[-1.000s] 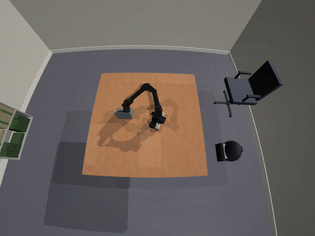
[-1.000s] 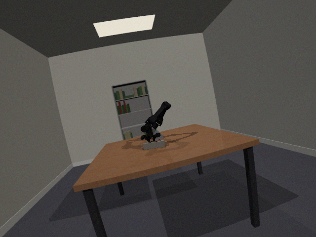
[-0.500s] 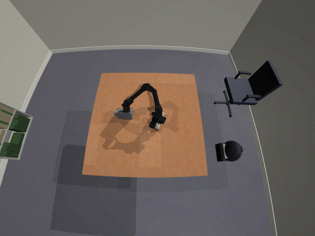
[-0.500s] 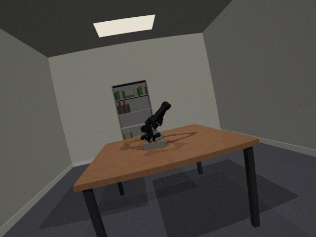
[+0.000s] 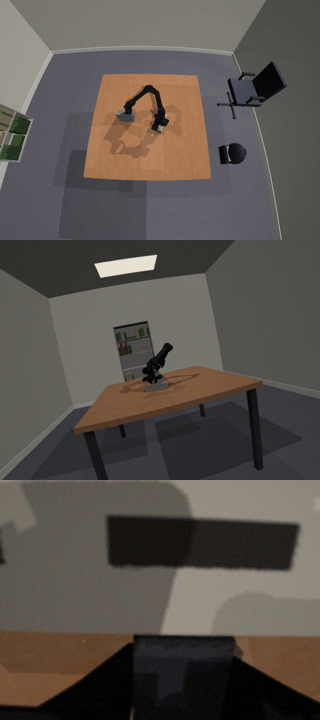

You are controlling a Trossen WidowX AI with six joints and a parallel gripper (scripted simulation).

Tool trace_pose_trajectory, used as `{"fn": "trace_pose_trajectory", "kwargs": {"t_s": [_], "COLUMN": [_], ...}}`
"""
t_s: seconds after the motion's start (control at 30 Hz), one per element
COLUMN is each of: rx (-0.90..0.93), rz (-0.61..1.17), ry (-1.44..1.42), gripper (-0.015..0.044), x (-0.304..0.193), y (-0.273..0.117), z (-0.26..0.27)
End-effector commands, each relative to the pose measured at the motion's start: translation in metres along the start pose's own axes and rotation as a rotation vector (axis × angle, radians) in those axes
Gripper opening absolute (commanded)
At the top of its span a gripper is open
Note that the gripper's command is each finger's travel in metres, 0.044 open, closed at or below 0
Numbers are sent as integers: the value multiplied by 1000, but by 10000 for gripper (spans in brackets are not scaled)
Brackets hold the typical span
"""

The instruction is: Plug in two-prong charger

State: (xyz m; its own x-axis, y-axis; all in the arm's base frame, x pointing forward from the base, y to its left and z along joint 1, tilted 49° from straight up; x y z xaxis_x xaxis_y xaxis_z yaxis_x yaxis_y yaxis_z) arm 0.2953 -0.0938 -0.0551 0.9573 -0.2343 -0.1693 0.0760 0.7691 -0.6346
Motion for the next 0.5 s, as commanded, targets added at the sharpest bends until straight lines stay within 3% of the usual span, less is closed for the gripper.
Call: {"fn": "trace_pose_trajectory", "kwargs": {"t_s": [0.0, 0.47], "rx": [-6, -6], "rz": [-17, -18], "ry": [-15, -15], "gripper": [0, 0], "x": [9, 15], "y": [-1, -2], "z": [0, -1]}}
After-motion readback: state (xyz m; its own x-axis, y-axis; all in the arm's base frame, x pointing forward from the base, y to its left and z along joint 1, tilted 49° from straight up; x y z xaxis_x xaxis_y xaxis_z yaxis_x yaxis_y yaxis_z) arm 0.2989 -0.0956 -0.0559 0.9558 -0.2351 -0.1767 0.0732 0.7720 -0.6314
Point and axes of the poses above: the point midway between the two fingers, 35 mm back from their tips, its own y axis out along the fingers, its own z axis across the jaws, x = y × z, the point moved 7 cm from there along -y, back along the fingers, and after that the axes turned 10 degrees about -y, right-handed, at the moved point
